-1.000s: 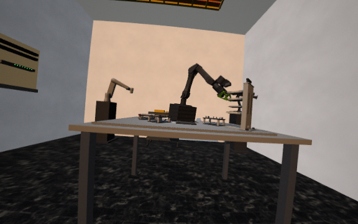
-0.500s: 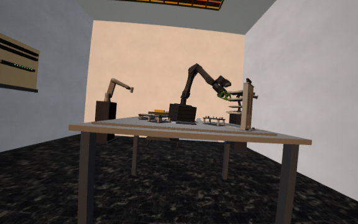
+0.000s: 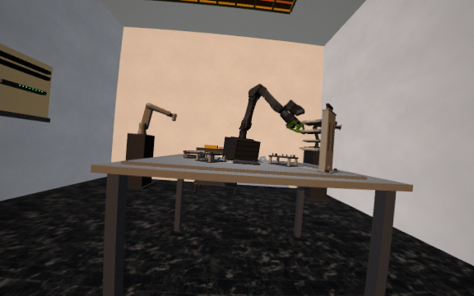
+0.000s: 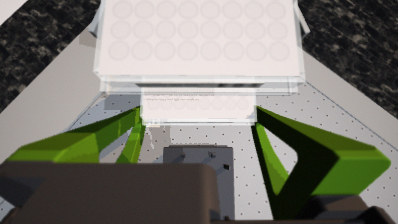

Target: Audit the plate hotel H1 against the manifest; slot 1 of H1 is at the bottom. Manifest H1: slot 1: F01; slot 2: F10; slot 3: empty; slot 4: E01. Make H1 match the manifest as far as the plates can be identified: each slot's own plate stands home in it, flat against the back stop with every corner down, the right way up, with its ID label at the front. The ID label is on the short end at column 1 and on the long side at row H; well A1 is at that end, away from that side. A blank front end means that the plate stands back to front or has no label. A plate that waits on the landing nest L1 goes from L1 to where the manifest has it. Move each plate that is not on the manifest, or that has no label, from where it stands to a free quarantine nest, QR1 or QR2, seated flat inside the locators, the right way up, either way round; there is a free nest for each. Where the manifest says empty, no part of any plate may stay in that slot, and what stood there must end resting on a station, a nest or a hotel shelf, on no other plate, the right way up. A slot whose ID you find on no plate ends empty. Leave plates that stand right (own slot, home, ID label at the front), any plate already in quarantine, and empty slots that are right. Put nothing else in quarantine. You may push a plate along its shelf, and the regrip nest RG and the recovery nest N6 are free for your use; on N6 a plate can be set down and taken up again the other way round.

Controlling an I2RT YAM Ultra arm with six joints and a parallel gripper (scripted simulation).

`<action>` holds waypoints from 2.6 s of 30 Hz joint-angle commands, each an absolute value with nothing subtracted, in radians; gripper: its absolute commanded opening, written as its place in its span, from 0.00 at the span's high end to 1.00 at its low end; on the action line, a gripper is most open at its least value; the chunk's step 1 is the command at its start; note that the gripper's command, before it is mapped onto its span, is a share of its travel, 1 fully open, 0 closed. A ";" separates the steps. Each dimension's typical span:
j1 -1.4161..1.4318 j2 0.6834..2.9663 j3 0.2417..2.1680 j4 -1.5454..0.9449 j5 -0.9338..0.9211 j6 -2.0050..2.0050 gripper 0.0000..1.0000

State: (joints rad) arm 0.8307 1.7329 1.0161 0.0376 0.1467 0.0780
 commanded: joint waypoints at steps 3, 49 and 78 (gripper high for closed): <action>0.834 1.696 0.996 0.050 0.150 0.081 0.14; 0.864 1.518 0.778 0.085 0.174 0.100 0.14; 0.890 1.397 0.654 0.085 0.194 0.116 0.14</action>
